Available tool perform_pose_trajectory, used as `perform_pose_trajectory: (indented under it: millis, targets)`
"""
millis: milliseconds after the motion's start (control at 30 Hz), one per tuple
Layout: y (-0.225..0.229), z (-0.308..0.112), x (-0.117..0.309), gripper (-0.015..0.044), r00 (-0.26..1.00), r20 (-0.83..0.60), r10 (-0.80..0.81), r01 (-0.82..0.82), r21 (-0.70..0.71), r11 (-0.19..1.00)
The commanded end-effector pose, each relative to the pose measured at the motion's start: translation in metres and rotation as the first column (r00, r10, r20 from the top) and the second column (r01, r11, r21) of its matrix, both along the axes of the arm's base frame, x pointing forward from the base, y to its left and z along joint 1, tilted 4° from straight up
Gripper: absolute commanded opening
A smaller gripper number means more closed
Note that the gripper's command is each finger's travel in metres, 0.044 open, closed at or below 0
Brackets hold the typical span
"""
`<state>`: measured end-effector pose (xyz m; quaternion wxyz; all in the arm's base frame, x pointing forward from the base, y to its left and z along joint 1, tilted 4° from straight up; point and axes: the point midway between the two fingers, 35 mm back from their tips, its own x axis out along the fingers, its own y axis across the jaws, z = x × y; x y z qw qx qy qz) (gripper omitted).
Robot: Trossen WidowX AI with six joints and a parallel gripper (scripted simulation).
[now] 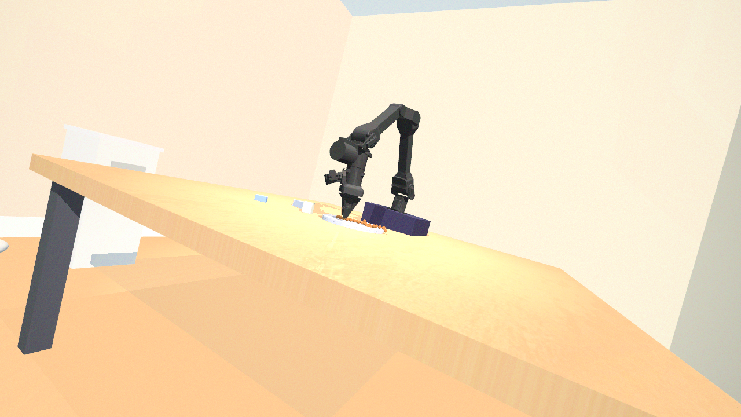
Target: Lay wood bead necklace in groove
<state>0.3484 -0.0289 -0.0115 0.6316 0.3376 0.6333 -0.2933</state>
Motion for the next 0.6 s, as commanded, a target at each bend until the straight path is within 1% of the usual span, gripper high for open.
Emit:
perform_pose_trajectory:
  millis: [0, 267, 300, 333, 433, 500, 567]
  targets:
    - [0.000, 0.001, 0.000, 0.0440, 1.000, 0.002, 0.004, -0.004, 0.003, 1.000]
    - [0.000, 0.001, 0.000, 0.0440, 1.000, 0.002, 0.004, -0.004, 0.003, 1.000]
    - [0.000, 0.001, 0.000, 0.0414, 1.000, 0.003, 0.020, -0.020, 0.002, 1.000]
    - [0.000, 0.002, 0.000, 0.0387, 0.998, 0.006, 0.066, -0.066, 0.001, 0.998]
    - [-0.004, 0.007, 0.000, 0.0309, 0.944, 0.020, 0.328, -0.328, -0.010, 0.945]
    - [-0.006, 0.010, 0.000, 0.0256, 0.865, 0.028, 0.501, -0.500, -0.020, 0.866]
    - [-0.009, 0.014, 0.000, 0.0204, 0.755, 0.034, 0.655, -0.655, -0.031, 0.755]
